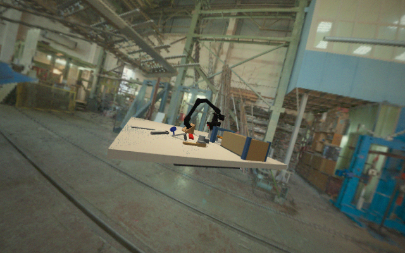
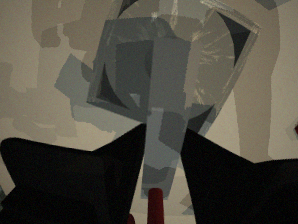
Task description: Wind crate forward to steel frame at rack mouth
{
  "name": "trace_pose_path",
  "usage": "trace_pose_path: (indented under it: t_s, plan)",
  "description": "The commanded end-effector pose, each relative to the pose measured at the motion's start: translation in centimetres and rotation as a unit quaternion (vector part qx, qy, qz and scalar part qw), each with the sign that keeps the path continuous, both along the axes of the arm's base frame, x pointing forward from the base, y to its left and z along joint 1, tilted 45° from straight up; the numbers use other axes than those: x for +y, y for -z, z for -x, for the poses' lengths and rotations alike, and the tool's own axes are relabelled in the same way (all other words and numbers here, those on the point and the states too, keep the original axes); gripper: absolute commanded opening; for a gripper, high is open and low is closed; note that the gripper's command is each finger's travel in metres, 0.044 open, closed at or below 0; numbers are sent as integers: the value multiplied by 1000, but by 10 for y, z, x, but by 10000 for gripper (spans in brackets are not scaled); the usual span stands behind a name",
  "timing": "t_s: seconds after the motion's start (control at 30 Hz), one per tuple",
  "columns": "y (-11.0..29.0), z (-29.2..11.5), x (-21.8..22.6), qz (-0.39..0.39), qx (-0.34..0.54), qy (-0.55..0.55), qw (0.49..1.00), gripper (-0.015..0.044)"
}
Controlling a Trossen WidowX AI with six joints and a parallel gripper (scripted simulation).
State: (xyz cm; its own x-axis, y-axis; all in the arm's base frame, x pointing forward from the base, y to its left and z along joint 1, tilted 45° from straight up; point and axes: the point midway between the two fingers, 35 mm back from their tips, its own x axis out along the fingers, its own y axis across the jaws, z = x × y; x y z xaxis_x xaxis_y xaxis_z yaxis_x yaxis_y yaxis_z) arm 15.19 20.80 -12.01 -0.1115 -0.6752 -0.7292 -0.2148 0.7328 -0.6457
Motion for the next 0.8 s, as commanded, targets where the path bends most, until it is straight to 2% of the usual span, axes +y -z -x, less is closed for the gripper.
trace_pose_path:
  t_s: [0.0, 0.43, 0.77]
  plan:
    - [2, 0, -3, 2, 14, -11, 1000, 0]
    - [-1, -1, -7, 0, 57, -57, 997, 0]
    - [0, -1, -6, 0, 50, -49, 998, 0]
